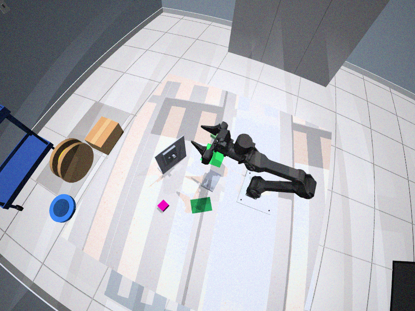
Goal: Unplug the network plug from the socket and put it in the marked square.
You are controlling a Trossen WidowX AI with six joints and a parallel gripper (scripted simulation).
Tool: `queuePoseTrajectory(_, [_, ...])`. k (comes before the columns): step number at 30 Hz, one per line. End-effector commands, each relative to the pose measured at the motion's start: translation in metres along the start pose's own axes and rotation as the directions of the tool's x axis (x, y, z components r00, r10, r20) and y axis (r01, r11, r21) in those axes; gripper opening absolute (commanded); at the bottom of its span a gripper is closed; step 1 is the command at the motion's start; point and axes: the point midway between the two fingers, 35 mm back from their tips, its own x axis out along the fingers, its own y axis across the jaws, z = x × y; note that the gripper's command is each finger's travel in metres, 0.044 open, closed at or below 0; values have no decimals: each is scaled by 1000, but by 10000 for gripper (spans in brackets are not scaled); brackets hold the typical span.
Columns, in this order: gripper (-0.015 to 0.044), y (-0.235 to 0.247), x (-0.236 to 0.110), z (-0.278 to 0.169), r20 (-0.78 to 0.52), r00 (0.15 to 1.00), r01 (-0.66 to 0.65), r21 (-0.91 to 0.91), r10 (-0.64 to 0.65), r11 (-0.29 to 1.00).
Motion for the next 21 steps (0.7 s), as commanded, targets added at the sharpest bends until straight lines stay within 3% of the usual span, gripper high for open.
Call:
queuePoseTrajectory(1, [374,0,1,-1,0,1000,0,6,0,1000])
queuePoseTrajectory(9, [164,19,21,-34,-5,1000,18,260,-17,966])
queuePoseTrajectory(21, [156,54,31,-90,-16,999,45,629,-45,776])
